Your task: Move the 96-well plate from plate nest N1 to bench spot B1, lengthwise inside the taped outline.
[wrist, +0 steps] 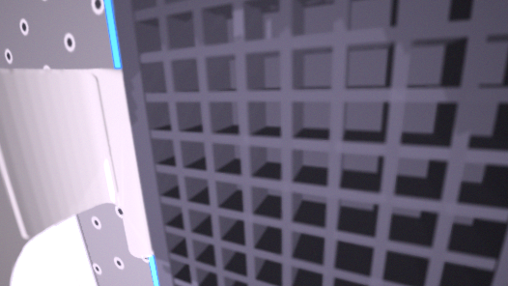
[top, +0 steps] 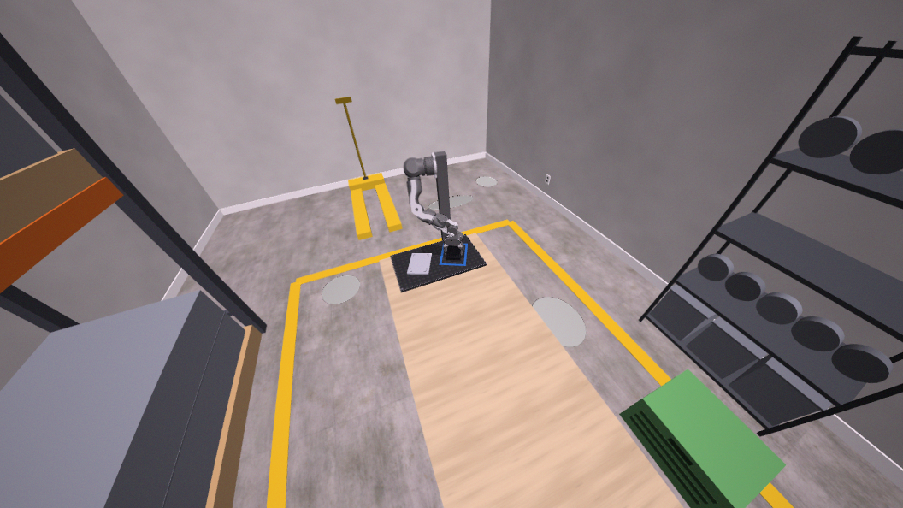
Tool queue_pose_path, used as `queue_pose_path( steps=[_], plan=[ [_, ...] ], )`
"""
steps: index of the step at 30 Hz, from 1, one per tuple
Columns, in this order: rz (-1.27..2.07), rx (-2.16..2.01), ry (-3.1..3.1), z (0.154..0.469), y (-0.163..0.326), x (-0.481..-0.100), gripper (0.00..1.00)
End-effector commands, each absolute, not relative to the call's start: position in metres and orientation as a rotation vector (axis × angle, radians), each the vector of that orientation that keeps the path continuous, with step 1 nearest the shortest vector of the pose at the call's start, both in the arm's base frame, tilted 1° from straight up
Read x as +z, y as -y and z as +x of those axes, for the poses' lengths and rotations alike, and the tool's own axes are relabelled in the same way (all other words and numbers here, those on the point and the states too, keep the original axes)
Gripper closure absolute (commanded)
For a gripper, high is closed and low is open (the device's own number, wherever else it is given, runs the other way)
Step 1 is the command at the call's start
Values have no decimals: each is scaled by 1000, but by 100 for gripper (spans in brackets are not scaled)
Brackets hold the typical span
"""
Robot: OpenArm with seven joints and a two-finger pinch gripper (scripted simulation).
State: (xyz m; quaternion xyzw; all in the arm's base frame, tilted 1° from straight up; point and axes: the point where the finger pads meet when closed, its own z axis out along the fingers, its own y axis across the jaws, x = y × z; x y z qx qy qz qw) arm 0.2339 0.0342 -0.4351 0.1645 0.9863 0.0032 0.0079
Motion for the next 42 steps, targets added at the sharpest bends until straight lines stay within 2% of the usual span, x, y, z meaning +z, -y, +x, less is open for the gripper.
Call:
queue_pose_path(
  steps=[1, 42],
  plan=[
    [507, 23, -3084, 233, -36, -436, 100],
    [503, 22, -3086, 232, -36, -441, 100]
  ],
)
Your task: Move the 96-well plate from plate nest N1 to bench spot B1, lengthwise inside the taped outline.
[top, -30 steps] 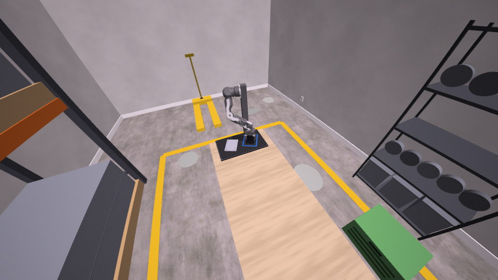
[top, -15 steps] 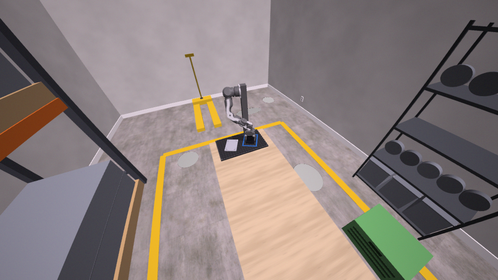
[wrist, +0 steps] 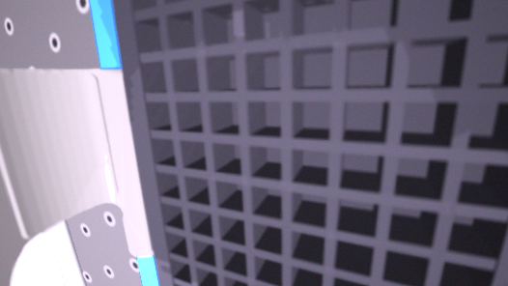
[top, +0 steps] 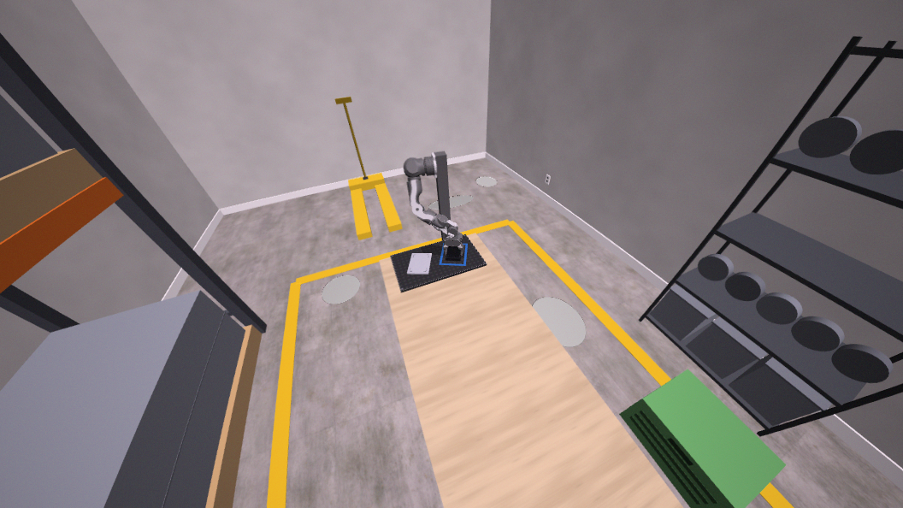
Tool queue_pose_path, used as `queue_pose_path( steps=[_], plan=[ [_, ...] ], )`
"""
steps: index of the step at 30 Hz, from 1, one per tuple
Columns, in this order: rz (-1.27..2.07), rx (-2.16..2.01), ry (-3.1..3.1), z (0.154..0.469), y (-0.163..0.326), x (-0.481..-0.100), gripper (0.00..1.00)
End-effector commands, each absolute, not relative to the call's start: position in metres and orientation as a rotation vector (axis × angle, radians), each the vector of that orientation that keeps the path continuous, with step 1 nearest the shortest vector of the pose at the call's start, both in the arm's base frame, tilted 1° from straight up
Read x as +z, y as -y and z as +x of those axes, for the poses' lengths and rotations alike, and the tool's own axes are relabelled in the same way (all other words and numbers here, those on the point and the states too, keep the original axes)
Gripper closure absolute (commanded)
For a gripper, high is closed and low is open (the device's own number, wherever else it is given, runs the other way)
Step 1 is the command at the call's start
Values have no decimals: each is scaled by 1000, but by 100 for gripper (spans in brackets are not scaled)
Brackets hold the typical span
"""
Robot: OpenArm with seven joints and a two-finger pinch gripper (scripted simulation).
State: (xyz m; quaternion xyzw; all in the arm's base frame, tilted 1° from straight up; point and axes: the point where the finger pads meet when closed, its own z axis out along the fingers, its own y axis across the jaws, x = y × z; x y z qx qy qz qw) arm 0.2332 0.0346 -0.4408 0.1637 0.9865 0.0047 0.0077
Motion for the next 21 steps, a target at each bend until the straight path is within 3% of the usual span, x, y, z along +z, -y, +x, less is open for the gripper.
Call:
queue_pose_path(
  steps=[1, 21],
  plan=[
    [503, 22, -3086, 232, -36, -441, 100],
    [510, 23, -3083, 234, -35, -441, 100]
  ],
)
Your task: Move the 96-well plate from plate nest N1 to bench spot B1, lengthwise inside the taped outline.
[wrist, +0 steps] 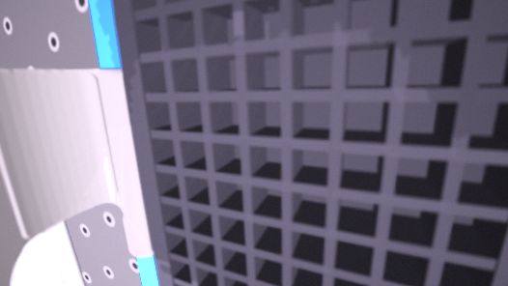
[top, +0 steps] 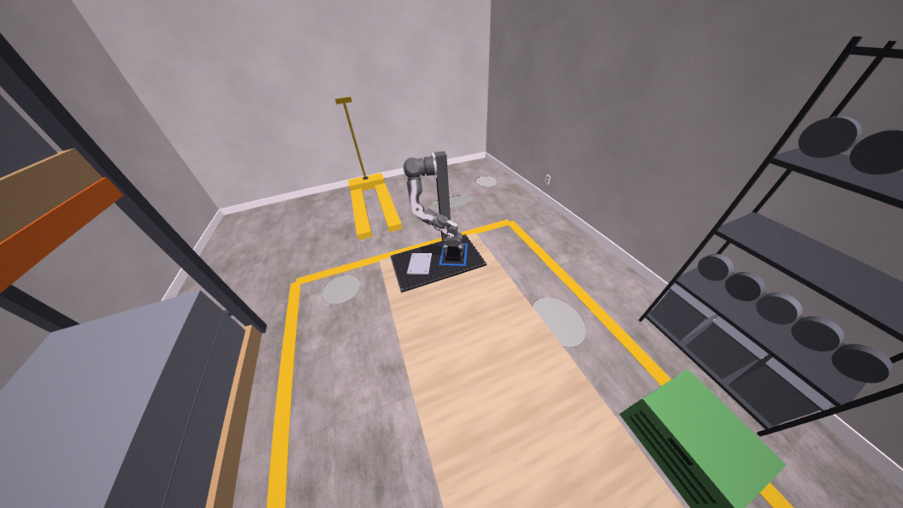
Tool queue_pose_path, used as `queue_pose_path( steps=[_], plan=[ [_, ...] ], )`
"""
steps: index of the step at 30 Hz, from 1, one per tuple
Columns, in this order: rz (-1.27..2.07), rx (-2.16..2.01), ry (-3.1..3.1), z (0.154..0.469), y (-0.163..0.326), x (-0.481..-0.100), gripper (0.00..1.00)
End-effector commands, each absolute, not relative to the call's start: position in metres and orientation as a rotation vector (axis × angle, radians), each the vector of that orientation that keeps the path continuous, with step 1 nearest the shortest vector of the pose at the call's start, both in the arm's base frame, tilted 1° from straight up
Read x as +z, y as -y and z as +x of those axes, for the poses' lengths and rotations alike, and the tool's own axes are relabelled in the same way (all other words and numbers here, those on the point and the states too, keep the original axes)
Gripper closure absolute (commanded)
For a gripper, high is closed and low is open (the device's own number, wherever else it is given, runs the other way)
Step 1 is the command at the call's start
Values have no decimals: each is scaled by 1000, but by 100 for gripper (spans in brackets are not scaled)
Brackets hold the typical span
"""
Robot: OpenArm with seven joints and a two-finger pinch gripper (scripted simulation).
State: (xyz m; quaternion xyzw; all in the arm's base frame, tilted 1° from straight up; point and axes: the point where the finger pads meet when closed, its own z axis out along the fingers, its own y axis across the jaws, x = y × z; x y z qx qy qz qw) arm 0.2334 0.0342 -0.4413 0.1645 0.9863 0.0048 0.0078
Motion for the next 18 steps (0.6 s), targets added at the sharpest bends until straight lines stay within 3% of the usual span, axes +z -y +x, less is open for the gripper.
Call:
queue_pose_path(
  steps=[1, 18],
  plan=[
    [509, 22, -3083, 234, -35, -441, 100],
    [508, 16, -3084, 234, -35, -440, 100]
  ],
)
